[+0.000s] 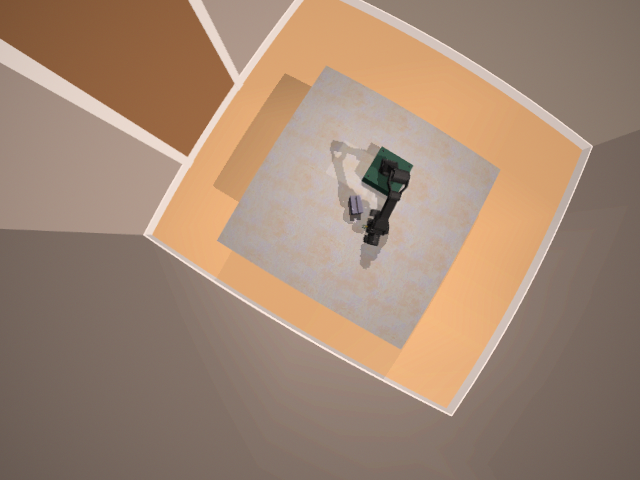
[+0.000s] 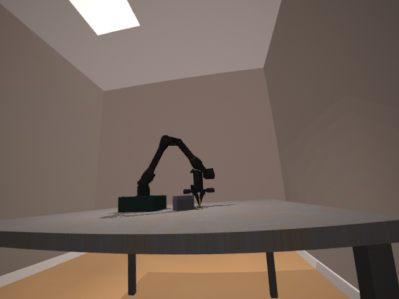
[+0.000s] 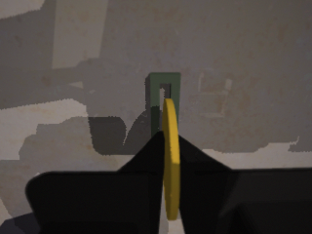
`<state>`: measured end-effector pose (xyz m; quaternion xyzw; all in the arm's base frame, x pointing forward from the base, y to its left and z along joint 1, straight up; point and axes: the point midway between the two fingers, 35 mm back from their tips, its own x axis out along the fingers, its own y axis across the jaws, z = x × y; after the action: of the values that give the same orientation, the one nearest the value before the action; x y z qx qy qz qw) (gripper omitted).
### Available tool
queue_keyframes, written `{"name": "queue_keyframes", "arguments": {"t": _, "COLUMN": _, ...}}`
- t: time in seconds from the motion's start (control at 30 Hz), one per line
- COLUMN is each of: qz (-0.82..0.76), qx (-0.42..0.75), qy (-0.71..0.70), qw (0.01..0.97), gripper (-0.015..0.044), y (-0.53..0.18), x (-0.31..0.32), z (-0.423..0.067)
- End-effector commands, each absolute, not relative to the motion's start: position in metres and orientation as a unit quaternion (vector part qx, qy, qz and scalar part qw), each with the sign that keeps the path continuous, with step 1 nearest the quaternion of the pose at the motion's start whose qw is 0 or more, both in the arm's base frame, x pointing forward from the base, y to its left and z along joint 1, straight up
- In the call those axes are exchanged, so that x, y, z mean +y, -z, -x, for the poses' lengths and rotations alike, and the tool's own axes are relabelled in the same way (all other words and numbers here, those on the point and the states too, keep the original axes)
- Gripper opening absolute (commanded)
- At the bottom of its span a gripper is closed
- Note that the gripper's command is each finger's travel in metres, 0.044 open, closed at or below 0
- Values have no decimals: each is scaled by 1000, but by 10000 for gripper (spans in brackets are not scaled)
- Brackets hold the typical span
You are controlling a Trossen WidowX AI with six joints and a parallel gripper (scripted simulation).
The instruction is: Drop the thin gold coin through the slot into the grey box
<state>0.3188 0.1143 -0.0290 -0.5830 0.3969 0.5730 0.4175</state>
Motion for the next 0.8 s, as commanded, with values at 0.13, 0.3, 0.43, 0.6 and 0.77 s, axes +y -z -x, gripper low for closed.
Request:
{"name": "queue_keyframes", "arguments": {"t": 0.13, "qz": 583, "qx": 399, "qy": -572, "qw": 417, "gripper": 0, "y": 27, "x": 114, "z": -319}}
{"name": "queue_keyframes", "arguments": {"t": 0.3, "qz": 583, "qx": 399, "qy": -572, "qw": 417, "gripper": 0, "y": 15, "x": 115, "z": -320}}
{"name": "queue_keyframes", "arguments": {"t": 0.43, "qz": 583, "qx": 399, "qy": -572, "qw": 417, "gripper": 0, "y": 5, "x": 115, "z": -321}}
{"name": "queue_keyframes", "arguments": {"t": 0.6, "qz": 583, "qx": 399, "qy": -572, "qw": 417, "gripper": 0, "y": -7, "x": 115, "z": -321}}
{"name": "queue_keyframes", "arguments": {"t": 0.77, "qz": 583, "qx": 399, "qy": -572, "qw": 418, "gripper": 0, "y": -20, "x": 115, "z": -321}}
